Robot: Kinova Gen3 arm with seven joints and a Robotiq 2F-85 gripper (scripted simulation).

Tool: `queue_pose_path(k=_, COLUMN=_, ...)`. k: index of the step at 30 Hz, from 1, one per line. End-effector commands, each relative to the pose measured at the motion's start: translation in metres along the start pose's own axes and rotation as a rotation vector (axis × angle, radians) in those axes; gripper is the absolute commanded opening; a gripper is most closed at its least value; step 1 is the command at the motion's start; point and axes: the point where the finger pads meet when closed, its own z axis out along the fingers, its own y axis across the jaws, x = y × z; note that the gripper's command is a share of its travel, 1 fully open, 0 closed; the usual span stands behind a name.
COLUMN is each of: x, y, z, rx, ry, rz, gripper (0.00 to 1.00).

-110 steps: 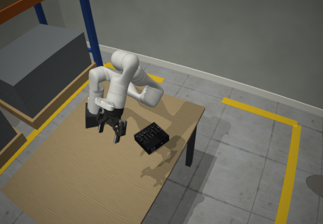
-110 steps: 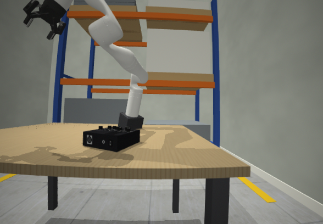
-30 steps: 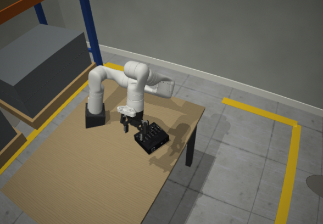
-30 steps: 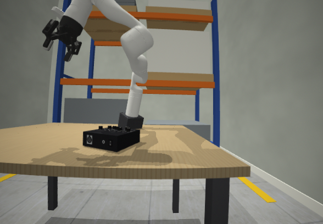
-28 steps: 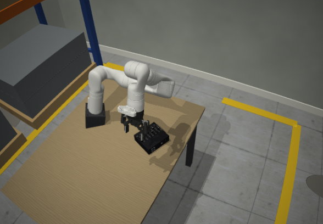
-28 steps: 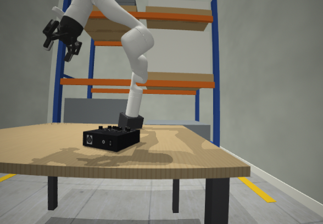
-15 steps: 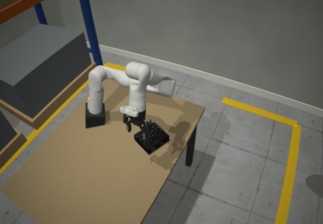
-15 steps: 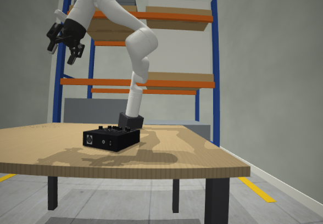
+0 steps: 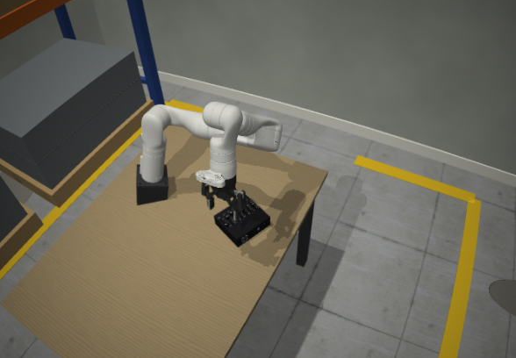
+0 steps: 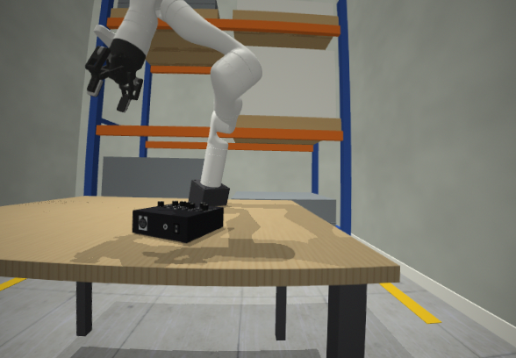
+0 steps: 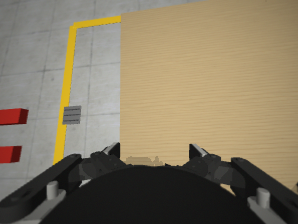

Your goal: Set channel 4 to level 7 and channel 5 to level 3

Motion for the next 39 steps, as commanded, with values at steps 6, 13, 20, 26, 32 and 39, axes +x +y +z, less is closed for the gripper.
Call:
queue_pose_path(k=6, x=-0.020, y=0.002, z=0.007, rx=0.002, ry=-0.026, rz=-0.013, gripper=1.00)
queue_pose_path(k=13, x=-0.020, y=0.002, z=0.007, rx=0.002, ry=-0.026, rz=-0.013, gripper=1.00)
queue_pose_path(k=20, x=-0.036, y=0.005, z=0.013, rx=0.000, ry=-0.048, rz=-0.018, gripper=1.00)
queue_pose_path(k=26, x=-0.050, y=0.009, z=0.018, rx=-0.002, ry=-0.070, rz=-0.024, gripper=1.00)
queue_pose_path(k=32, x=-0.064, y=0.013, z=0.024, rx=-0.005, ry=-0.090, rz=-0.028, gripper=1.00)
queue_pose_path(k=39, x=-0.064, y=0.013, z=0.024, rx=-0.005, ry=-0.090, rz=-0.028, gripper=1.00)
